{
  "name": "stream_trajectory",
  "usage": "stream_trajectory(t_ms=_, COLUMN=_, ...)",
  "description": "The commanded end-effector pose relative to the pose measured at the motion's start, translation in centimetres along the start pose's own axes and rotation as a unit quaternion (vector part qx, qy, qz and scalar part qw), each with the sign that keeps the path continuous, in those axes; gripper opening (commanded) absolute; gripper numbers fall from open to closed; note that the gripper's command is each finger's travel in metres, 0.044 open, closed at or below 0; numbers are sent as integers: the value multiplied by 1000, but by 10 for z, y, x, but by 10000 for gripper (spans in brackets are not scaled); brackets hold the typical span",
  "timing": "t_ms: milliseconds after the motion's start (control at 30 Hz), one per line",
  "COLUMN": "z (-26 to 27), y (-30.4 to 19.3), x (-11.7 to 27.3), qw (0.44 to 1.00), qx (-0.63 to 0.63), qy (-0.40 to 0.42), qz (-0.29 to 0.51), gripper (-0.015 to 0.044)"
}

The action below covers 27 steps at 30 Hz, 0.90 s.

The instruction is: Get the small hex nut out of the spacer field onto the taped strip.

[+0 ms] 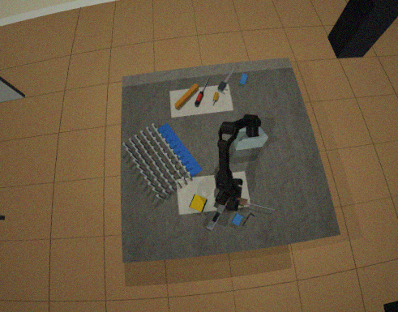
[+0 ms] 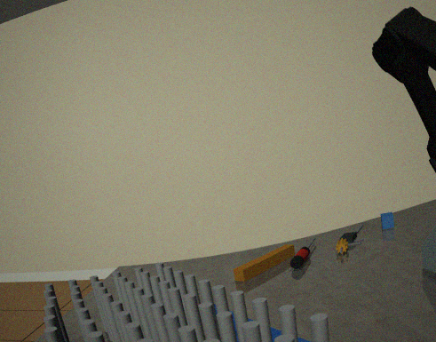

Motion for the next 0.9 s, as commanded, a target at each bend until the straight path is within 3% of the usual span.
stream_trajectory(t_ms=0, z=-3, y=4, x=-6, qw=1000, qx=1, qy=-1, qz=0, gripper=0)
stream_trajectory(t_ms=533, z=-12, y=12, x=-22, qw=1000, qx=1, qy=-2, qz=0, gripper=0)
stream_trajectory(t_ms=867, z=-10, y=11, x=-20, qw=1000, qx=-1, qy=-2, qz=0, gripper=263)
Point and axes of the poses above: the point midway between the two fingers, 35 mm back from their tips, its own x axis back along the fingers, its own z axis across the jaws, y = z × x, the point moved 3 cm from there along x, back along the fingers, and after that the axes turned 9 degrees about -x, right-handed, at the moved point
